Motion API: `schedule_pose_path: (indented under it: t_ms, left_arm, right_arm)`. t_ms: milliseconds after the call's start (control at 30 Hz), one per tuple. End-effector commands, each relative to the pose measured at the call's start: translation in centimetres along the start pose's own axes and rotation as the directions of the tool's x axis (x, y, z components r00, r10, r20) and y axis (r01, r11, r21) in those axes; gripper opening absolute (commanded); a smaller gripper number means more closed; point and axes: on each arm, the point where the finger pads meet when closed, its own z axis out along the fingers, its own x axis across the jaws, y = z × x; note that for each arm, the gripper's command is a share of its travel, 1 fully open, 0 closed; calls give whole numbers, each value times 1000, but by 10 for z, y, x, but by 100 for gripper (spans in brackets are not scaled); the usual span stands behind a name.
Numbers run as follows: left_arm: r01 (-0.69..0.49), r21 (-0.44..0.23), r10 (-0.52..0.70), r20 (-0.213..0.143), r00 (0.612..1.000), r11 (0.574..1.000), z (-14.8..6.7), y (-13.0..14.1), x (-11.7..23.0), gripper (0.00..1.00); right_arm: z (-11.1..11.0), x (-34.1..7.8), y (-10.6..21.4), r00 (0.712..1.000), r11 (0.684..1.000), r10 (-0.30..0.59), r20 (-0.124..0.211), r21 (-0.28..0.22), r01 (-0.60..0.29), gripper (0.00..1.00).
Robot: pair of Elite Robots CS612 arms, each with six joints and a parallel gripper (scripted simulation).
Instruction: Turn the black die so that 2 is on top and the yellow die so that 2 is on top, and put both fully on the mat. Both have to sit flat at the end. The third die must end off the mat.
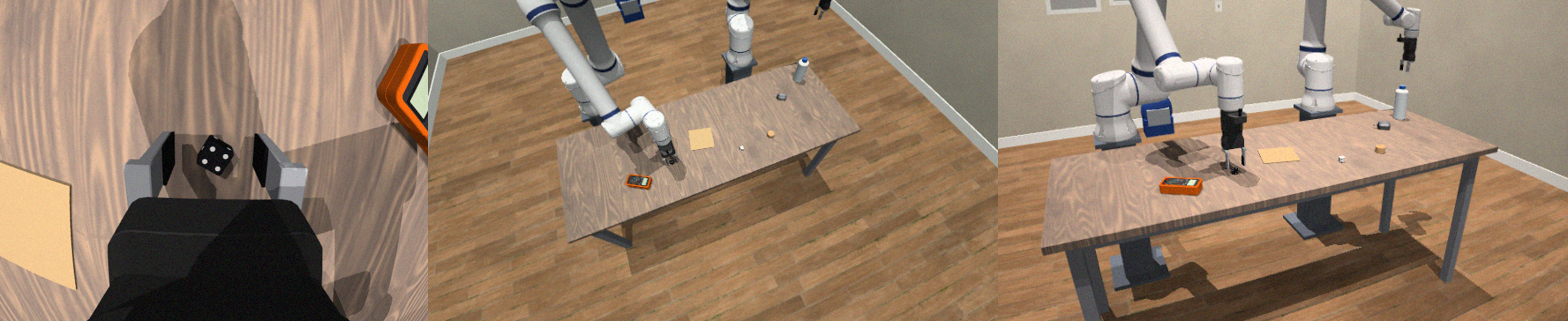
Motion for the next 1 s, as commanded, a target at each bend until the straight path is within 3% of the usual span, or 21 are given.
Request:
schedule_pose_path:
  t_ms: [0,533,967]
  left_arm:
    - [0,-2,0,0,1000,1000,-1,1,0,100]
    - [0,-2,0,0,1000,1000,-1,1,0,100]
    - [0,-2,0,0,1000,1000,-1,1,0,100]
  right_arm:
    - [-1,0,-1,1000,1000,0,1,2,0,100]
    - [-1,-2,10,1000,1000,0,1,2,0,100]
    - [-1,-16,86,1000,1000,0,1,2,0,100]
